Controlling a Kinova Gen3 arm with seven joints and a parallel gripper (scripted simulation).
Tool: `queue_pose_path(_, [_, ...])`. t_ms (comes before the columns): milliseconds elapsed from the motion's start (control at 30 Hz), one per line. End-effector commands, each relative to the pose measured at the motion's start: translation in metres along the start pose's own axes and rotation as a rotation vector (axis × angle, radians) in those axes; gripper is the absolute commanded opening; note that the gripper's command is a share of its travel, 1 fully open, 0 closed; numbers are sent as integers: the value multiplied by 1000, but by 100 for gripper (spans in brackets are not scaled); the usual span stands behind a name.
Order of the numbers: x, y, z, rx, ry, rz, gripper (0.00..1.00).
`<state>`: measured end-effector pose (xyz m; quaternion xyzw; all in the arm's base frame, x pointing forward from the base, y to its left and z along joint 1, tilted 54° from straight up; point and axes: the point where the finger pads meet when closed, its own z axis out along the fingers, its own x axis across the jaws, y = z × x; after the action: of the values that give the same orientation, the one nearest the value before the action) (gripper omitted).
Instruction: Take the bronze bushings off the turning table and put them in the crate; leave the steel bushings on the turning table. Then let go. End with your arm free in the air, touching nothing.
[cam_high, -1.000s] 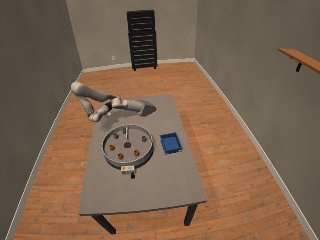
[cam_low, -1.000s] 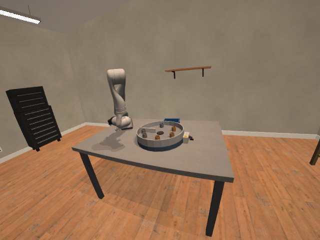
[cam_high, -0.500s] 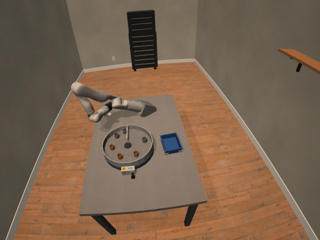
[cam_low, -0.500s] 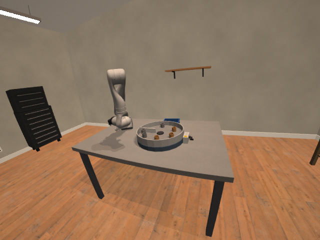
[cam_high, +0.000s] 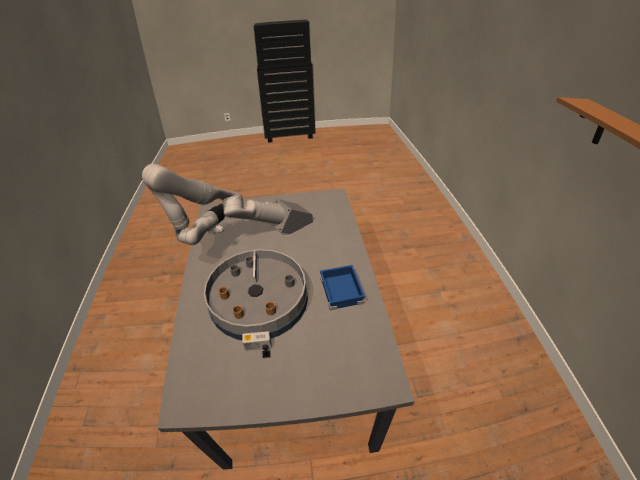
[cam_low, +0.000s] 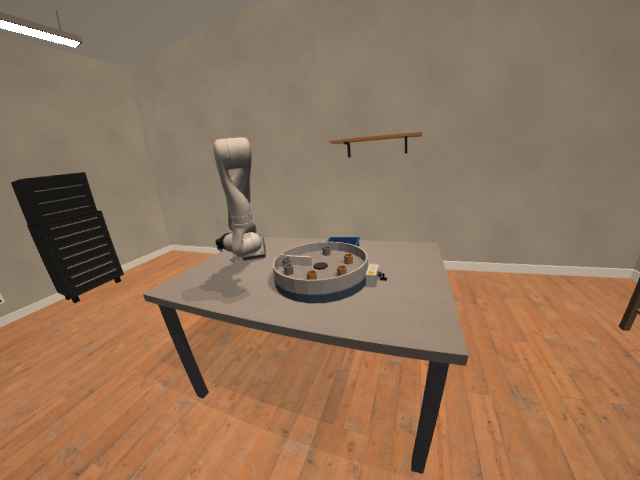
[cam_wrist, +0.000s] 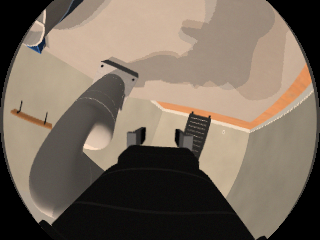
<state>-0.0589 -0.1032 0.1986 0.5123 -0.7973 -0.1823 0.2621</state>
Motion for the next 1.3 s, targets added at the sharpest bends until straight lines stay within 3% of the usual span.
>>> queue_pose_path(0, [-50, 5, -29, -1, 1, 1, 100])
queue_pose_path(400, [-50, 5, -29, -1, 1, 1, 100])
queue_pose_path(433, [-10, 1, -6, -1, 0, 0, 100])
queue_pose_path(567, [-50, 5, -29, -1, 1, 1, 100])
queue_pose_path(967, [-50, 5, -29, -1, 1, 1, 100])
queue_pose_path(1000, [-10, 1, -6, -1, 0, 0, 100])
queue_pose_path(1133, [-50, 5, -29, -1, 1, 1, 100])
queue_pose_path(1267, [-50, 5, -29, -1, 1, 1, 100])
